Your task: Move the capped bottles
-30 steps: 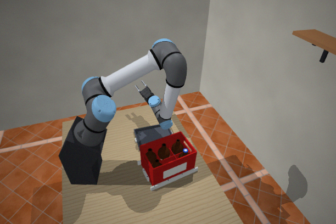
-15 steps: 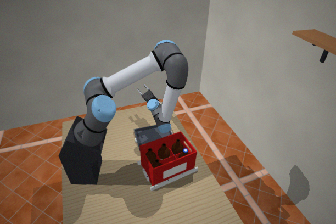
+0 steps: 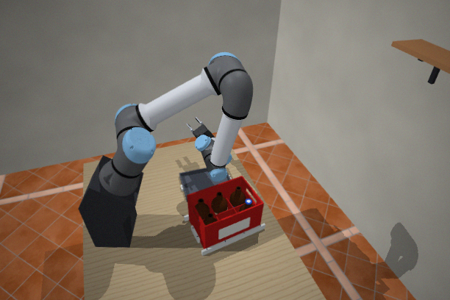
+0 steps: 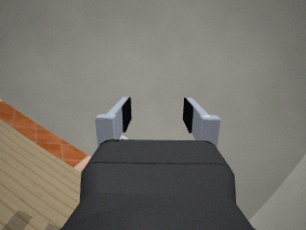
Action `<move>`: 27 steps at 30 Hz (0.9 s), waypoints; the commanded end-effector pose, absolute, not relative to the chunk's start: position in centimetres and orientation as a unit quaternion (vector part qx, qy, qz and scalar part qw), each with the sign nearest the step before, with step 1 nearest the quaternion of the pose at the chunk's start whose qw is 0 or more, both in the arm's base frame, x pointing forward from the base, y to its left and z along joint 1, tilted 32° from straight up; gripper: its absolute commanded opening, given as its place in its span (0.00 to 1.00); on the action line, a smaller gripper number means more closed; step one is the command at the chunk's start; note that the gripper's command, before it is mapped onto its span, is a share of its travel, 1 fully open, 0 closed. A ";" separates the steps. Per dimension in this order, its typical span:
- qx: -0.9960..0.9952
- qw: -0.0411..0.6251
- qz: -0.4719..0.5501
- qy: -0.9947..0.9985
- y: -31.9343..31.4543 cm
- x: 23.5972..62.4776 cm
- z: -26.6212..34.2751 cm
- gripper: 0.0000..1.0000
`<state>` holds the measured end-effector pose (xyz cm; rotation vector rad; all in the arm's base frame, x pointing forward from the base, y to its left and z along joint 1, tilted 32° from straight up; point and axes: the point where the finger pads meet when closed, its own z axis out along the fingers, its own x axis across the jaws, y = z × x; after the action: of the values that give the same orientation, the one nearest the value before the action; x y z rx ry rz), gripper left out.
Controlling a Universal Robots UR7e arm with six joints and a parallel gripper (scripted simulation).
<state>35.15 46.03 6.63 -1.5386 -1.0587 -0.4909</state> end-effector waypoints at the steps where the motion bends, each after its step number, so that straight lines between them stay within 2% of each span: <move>1: -0.676 0.549 -0.215 -0.443 44.5 35.4 6.9 1.00; 9: -0.709 0.514 -0.223 -0.429 41.9 36.0 7.2 1.00; 12: -0.696 0.529 -0.218 -0.435 42.8 35.8 7.1 1.00; 27: -0.751 0.465 -0.231 -0.408 38.2 36.4 7.8 1.00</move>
<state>36.20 39.76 7.54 -1.7827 -1.0146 -0.5494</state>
